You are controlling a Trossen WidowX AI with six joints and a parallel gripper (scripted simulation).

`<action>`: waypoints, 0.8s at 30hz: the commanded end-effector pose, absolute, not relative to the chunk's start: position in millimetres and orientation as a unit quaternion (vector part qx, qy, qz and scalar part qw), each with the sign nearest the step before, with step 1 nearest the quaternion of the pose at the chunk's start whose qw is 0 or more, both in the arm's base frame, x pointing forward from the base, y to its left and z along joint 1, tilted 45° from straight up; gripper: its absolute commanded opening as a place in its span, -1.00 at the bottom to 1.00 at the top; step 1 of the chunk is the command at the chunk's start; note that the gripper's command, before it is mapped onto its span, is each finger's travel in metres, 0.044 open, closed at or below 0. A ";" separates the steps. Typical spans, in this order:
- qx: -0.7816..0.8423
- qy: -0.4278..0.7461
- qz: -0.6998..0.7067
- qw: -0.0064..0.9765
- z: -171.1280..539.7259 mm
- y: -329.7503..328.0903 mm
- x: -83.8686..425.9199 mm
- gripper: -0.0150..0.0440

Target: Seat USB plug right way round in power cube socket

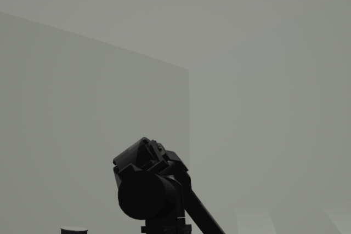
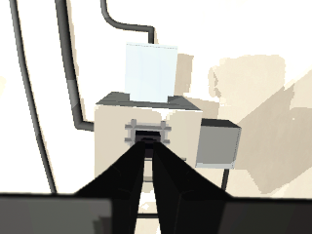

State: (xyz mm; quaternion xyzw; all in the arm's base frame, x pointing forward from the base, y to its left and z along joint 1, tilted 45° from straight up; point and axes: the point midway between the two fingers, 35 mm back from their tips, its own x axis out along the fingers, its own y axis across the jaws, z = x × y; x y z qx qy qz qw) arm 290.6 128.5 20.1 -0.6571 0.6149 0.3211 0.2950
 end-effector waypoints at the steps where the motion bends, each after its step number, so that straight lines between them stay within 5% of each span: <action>1: -0.659 0.614 0.321 0.294 19.8 128.0 291.1 -0.49; 24: -0.659 0.614 0.321 0.294 17.8 126.0 291.2 -0.49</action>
